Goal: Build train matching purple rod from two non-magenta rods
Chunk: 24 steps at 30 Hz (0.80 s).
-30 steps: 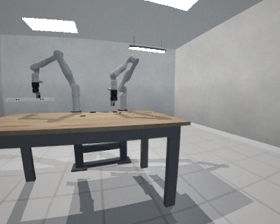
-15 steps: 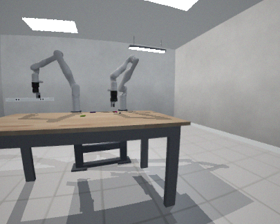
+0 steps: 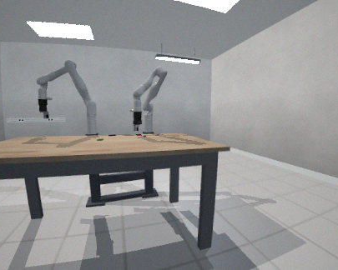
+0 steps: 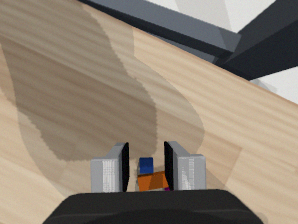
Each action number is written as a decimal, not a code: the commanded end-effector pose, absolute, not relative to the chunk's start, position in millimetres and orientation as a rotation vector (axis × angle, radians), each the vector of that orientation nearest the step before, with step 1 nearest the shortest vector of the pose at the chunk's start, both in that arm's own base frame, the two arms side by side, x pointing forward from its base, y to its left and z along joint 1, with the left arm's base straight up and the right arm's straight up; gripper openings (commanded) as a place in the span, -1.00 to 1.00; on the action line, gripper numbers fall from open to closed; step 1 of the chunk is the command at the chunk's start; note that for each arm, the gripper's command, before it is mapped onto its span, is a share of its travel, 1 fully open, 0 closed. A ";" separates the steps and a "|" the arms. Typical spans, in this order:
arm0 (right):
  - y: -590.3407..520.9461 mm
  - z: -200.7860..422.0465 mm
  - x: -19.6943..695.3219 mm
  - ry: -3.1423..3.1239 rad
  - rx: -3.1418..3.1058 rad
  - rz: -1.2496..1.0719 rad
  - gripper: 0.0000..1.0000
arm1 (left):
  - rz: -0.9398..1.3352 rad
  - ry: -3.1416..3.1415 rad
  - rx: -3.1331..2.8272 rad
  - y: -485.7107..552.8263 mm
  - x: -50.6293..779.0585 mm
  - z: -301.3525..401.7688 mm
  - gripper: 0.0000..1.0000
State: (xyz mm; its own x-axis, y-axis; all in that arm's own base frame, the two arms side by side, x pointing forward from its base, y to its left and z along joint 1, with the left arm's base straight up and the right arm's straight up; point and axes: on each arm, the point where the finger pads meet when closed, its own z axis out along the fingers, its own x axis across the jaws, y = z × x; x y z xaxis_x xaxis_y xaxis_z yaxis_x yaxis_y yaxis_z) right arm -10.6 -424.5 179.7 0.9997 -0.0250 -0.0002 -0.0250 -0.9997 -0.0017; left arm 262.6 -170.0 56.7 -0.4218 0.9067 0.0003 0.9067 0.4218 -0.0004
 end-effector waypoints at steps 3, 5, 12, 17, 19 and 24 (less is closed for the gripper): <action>-424.9 180.4 -10.6 0.039 -3.141 0.000 1.00 | -0.001 -2.650 -1.690 -170.2 263.0 49.9 0.07; -424.9 180.4 -10.6 0.039 -3.141 0.000 1.00 | -0.001 -2.650 -1.690 -170.2 263.0 47.2 0.07; -424.9 180.4 -10.6 0.039 -3.141 0.000 1.00 | -0.001 -2.650 -1.690 -170.3 263.0 41.7 0.07; -424.9 180.4 -10.6 0.039 -3.141 0.000 1.00 | -0.001 -2.650 -1.690 -170.3 263.0 38.0 0.07; -424.9 180.4 -10.6 0.039 -3.141 0.000 1.00 | -0.001 -2.650 -1.690 -170.3 263.0 37.1 0.07; -424.9 180.4 -10.6 0.039 -3.141 0.000 1.00 | -0.001 -2.650 -1.690 -170.3 263.0 35.9 0.07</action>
